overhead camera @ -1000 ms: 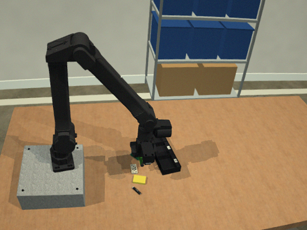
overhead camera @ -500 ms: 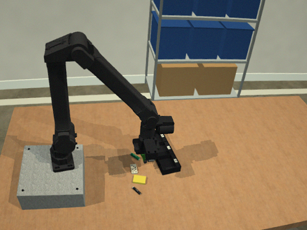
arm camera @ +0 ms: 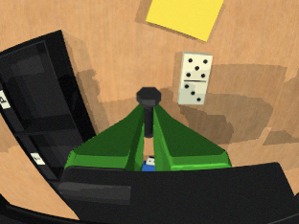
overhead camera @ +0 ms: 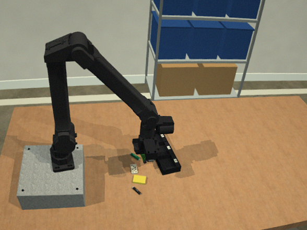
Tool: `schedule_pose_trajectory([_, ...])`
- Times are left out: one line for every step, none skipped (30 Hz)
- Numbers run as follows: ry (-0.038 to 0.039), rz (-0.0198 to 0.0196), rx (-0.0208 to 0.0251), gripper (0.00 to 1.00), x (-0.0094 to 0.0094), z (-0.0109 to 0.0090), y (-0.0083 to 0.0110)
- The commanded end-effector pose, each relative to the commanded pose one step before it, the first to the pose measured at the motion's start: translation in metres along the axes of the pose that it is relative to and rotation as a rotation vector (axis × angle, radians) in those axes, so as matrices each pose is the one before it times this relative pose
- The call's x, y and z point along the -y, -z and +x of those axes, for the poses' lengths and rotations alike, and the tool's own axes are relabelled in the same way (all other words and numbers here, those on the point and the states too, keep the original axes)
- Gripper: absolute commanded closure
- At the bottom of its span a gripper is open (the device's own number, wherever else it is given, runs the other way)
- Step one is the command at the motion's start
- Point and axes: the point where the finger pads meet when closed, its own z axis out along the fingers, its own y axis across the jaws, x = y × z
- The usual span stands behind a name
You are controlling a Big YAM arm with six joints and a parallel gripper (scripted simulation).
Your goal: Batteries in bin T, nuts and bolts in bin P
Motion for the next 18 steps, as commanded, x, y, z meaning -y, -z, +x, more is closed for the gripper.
schedule_pose_trajectory([-0.01015, -0.05026, -0.00279, 1.0, -0.02679, 0.00244, 0.01792])
schedule_pose_trajectory([0.00433, -0.00598, -0.00118, 1.0, 0.00618, -0.00223, -0.00022])
schedule_pose_trajectory([0.0, 0.0, 0.0, 1.0, -0.00004, 0.00002, 0.0])
schedule_pose_trajectory([0.0, 0.0, 0.0, 1.0, -0.00004, 0.00002, 0.0])
schedule_pose_trajectory([0.0, 0.0, 0.0, 1.0, -0.00004, 0.00002, 0.0])
schedule_pose_trajectory([-0.00352, 0.00592, 0.00114, 1.0, -0.00626, 0.00253, 0.0002])
schedule_pose_trajectory([0.00001, 0.0, 0.0, 1.0, -0.00003, 0.00002, 0.0])
schedule_pose_trajectory([-0.00024, 0.00002, 0.00002, 1.0, -0.00004, -0.00007, -0.00001])
schedule_pose_trajectory([-0.00038, 0.00003, 0.00002, 1.0, -0.00004, -0.00012, -0.00001])
schedule_pose_trajectory([-0.00025, 0.00002, 0.00002, 1.0, -0.00004, -0.00008, 0.0])
schedule_pose_trajectory([0.00003, 0.0, 0.0, 1.0, -0.00004, 0.00002, 0.00001])
schedule_pose_trajectory([0.00011, -0.00001, -0.00001, 1.0, -0.00004, 0.00005, 0.00001])
schedule_pose_trajectory([0.0001, -0.00001, -0.00001, 1.0, -0.00004, 0.00005, 0.00002])
schedule_pose_trajectory([0.00011, -0.00001, -0.00001, 1.0, -0.00004, 0.00005, 0.00002])
schedule_pose_trajectory([0.0, 0.0, 0.0, 1.0, 0.0, 0.0, 0.0])
schedule_pose_trajectory([0.0, 0.0, 0.0, 1.0, 0.0, 0.0, 0.0])
schedule_pose_trajectory([0.0001, 0.0, -0.00001, 1.0, -0.00005, 0.00005, 0.00001])
schedule_pose_trajectory([0.00046, -0.00001, -0.00001, 1.0, -0.00013, 0.00022, 0.00006])
